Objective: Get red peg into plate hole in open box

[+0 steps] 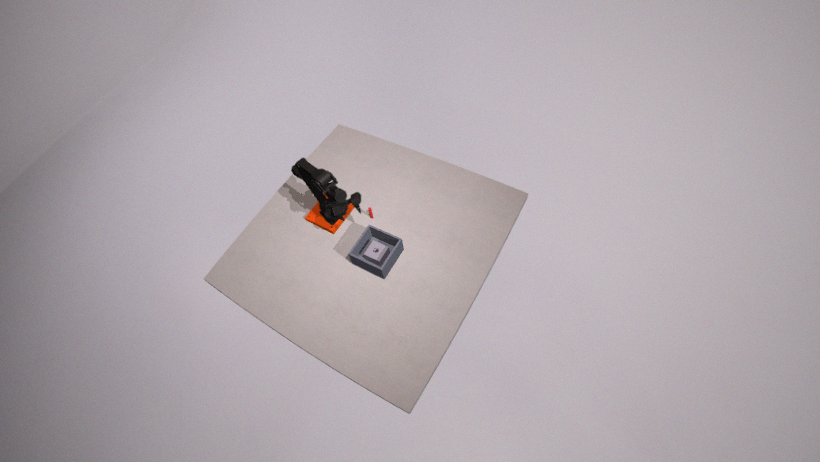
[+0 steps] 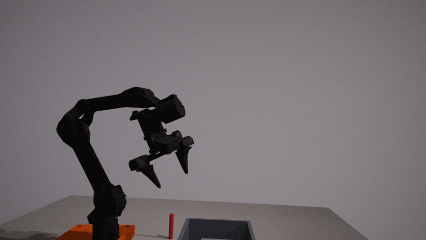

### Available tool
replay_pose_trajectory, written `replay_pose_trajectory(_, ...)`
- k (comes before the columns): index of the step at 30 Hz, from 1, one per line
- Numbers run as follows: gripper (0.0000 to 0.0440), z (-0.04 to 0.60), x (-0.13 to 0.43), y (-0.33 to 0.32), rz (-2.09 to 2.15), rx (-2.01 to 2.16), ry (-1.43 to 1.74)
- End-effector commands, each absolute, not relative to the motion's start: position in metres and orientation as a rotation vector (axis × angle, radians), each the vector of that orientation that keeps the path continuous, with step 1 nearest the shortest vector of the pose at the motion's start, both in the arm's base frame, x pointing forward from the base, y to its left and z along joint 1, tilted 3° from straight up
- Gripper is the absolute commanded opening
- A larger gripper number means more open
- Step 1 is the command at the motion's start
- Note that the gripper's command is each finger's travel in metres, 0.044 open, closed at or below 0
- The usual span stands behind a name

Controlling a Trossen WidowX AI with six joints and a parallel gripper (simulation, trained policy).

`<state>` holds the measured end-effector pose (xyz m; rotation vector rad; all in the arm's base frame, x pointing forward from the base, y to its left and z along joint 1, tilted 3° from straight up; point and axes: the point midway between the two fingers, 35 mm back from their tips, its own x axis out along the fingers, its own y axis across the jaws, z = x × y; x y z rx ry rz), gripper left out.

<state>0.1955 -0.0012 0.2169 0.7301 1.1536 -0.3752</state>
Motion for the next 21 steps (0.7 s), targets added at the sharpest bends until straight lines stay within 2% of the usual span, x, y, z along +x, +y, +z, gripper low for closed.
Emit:
replay_pose_trajectory(1,0.0440,0.201,0.191,0.012,-0.435,0.729,1.250)
replay_pose_trajectory(21,0.0440,0.137,0.162,0.090,-0.678,0.606,1.514)
